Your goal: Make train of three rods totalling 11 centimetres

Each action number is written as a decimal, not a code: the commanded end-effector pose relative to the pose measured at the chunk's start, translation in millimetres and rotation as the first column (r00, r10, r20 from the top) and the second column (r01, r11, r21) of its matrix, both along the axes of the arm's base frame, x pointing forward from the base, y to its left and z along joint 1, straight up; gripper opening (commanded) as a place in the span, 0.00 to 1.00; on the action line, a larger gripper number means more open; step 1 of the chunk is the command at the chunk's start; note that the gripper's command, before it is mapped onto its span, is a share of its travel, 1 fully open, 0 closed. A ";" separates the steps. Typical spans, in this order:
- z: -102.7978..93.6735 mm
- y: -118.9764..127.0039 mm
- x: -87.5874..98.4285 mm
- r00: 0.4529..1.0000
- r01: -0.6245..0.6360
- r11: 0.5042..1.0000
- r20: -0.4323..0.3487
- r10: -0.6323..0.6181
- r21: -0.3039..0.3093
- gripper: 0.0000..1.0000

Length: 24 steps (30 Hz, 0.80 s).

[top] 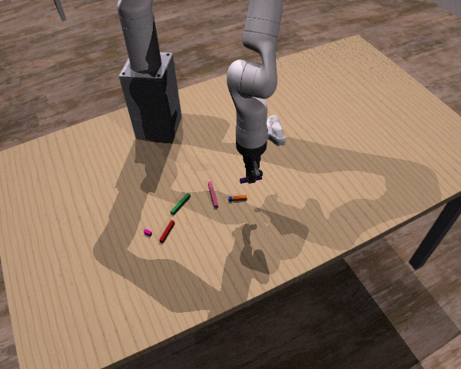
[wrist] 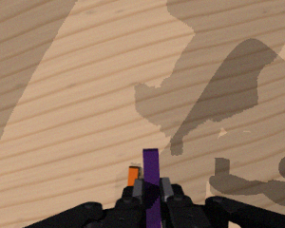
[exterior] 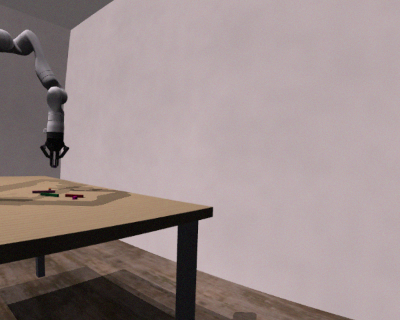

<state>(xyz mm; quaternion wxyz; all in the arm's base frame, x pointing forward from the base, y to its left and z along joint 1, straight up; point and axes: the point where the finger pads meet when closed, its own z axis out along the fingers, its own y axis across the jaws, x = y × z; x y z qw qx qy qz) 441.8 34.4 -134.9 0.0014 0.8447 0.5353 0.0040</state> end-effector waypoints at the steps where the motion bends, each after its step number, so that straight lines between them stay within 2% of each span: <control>1: -1.5 21.9 -1.9 0.993 0.115 0.993 -0.005 -0.115 -0.002 0.05; 24: -1.5 28.1 -2.3 0.991 0.130 0.991 -0.008 -0.130 -0.001 0.05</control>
